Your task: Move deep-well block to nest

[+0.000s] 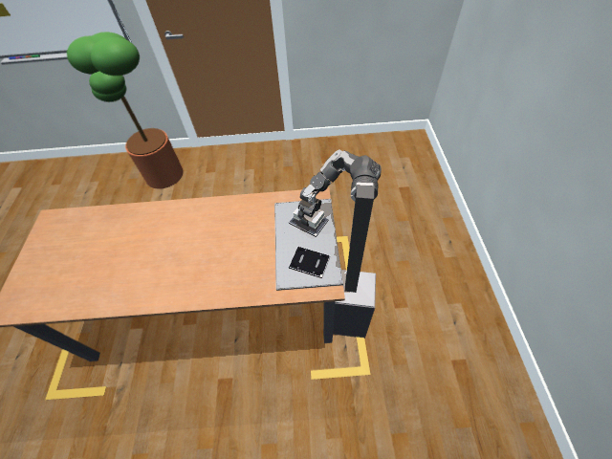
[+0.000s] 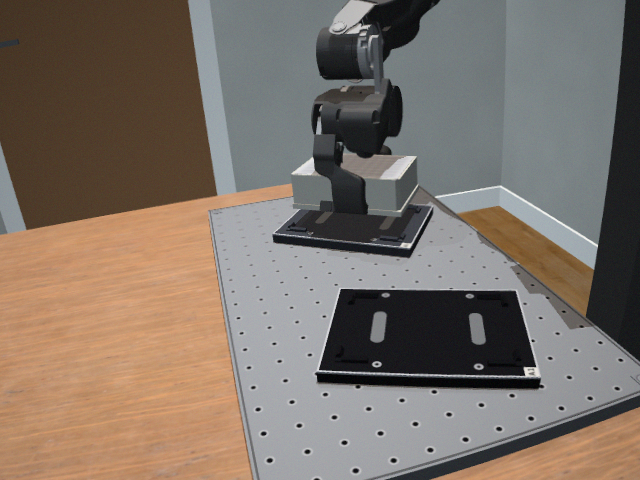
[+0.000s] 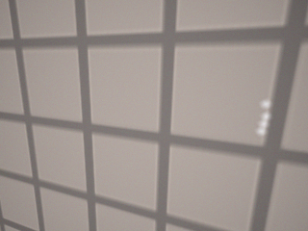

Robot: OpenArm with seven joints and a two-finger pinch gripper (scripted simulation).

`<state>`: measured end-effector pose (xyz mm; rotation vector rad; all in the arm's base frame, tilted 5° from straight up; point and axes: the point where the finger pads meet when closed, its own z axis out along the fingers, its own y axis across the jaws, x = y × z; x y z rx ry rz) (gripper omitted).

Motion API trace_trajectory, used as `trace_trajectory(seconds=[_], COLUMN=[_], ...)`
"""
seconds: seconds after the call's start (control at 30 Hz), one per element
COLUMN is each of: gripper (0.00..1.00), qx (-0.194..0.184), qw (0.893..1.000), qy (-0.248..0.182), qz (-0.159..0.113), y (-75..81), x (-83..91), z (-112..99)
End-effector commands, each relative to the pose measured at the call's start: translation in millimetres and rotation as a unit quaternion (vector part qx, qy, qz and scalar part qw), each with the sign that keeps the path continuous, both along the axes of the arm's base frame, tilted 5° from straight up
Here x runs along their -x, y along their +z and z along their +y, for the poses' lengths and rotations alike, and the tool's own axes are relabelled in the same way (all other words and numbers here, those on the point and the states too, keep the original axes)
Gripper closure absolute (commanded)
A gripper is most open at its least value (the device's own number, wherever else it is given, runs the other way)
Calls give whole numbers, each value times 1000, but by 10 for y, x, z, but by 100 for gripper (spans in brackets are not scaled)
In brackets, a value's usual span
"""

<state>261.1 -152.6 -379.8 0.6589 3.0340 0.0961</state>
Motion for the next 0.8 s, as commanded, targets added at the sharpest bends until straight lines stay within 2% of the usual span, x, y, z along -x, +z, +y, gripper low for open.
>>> trace_trajectory(seconds=[0.0, 0.1, 0.27, 0.77], gripper=[100, 100, 100, 100], qx=[-3, -3, -4, -2], qw=[1000, 1000, 1000, 1000], qy=[0, 0, 1, 0], qz=[-4, -4, -3, -4], y=[14, 14, -164, -125], x=[-19, -19, -40, -65], z=[9, 9, 29, 14])
